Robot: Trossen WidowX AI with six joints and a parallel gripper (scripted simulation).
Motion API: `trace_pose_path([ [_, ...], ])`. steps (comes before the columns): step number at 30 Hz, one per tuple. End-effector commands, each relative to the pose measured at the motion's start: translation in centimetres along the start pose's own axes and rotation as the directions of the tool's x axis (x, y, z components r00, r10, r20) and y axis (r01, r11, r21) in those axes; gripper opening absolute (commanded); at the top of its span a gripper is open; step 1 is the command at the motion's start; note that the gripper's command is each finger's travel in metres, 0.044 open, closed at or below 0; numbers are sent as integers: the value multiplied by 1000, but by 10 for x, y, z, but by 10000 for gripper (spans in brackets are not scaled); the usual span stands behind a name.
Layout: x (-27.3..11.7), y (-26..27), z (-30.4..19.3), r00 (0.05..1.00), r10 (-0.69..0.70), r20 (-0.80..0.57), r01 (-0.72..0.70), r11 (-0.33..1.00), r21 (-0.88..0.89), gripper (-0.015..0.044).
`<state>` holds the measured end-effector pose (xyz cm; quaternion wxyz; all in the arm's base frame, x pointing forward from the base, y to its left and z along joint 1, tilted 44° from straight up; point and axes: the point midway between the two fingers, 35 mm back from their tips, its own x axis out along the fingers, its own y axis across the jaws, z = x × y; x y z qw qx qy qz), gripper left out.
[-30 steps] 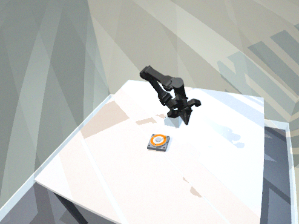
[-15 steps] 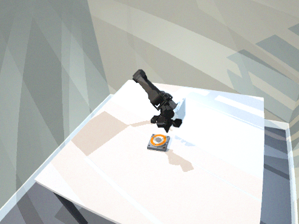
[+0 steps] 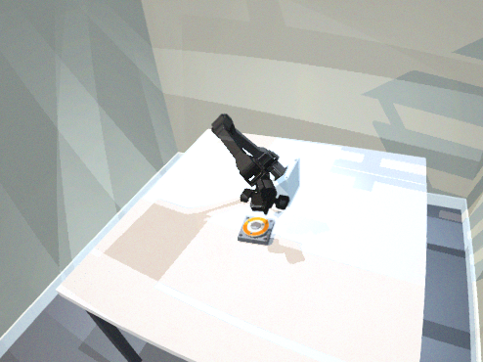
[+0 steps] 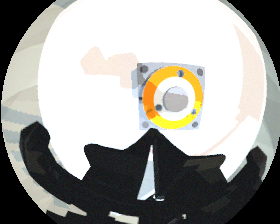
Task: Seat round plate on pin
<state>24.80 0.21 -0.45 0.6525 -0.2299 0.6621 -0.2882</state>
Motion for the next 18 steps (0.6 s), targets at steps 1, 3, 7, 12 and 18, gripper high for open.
trace_pose_path([
  [1,23,-2,-3,1000,-10,-11,10,1000,-6,0],
  [3,26,-2,-3,1000,-11,-11,11,1000,-6,0],
  [7,26,-2,-3,1000,-11,-11,11,1000,-6,0],
  [12,26,1,0,1000,-10,-10,10,1000,-6,0],
  [18,26,8,5,1000,-10,-10,10,1000,-6,0],
])
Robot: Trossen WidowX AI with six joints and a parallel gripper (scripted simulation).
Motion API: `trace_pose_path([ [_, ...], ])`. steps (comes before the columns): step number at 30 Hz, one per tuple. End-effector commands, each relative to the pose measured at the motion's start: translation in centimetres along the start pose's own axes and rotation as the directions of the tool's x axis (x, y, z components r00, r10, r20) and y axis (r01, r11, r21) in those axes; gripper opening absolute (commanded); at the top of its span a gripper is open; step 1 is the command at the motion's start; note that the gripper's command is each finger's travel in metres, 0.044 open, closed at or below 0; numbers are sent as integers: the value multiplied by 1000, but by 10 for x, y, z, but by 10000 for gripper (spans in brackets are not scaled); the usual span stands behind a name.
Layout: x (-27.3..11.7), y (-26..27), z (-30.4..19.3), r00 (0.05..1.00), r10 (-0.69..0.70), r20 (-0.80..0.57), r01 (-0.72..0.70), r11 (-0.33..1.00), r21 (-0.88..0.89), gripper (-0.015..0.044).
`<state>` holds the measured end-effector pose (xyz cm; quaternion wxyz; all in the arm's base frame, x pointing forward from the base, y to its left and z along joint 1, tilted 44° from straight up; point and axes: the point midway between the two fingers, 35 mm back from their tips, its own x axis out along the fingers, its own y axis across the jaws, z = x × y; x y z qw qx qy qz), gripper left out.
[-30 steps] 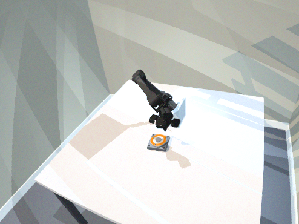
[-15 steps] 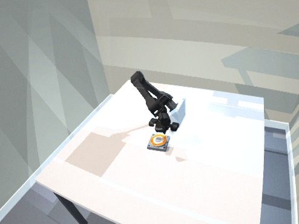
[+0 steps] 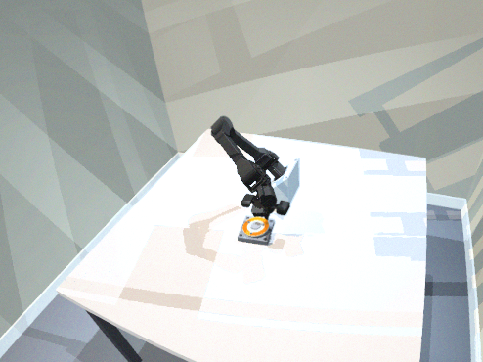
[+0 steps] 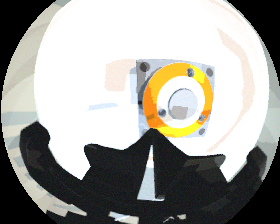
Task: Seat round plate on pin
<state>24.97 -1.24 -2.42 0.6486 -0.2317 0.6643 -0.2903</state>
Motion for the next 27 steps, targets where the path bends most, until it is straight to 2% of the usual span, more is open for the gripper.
trace_pose_path([
  [1,2,6,3,1000,-4,-2,4,1000,-3,0],
  [23,2,13,16,1000,-3,-2,3,1000,-2,0],
  [27,-10,13,17,1000,-2,-1,2,1000,-3,0],
])
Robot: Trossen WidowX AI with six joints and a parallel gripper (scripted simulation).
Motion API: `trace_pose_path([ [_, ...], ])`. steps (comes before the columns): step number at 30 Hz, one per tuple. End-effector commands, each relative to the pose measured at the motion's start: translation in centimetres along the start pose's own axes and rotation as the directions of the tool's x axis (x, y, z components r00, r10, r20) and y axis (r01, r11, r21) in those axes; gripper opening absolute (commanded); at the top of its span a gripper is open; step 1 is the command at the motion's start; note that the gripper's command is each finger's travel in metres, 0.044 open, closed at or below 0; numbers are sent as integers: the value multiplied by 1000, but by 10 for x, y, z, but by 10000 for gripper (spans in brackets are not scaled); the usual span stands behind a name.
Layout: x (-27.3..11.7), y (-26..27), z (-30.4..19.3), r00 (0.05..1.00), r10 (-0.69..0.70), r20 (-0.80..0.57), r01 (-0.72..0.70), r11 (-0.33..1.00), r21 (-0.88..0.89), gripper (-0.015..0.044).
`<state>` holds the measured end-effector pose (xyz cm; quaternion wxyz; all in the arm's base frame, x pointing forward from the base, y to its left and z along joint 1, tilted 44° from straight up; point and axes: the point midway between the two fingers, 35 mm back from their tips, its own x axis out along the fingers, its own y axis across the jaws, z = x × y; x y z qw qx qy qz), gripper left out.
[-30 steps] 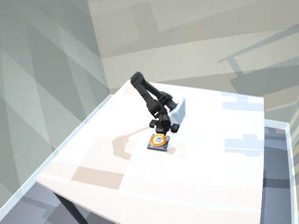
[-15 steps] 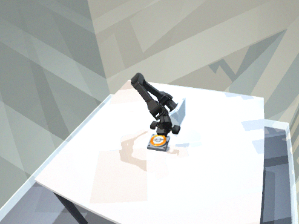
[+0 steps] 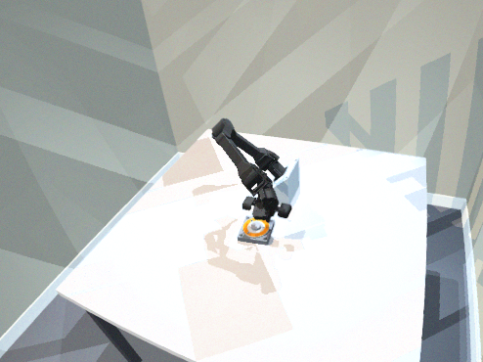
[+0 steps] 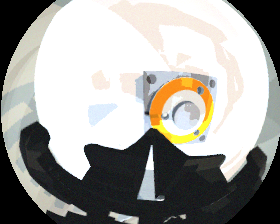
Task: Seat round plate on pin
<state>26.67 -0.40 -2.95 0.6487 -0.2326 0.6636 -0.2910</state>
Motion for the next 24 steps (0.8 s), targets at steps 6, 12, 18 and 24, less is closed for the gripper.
trace_pose_path([
  [6,-40,1,0,1000,1,-3,-1,1000,-3,0],
  [12,-34,3,0,1000,-4,-4,4,1000,-12,0],
  [18,-34,3,0,1000,-4,-4,4,1000,-12,0],
  [24,-34,3,0,1000,-4,-4,4,1000,-12,0],
])
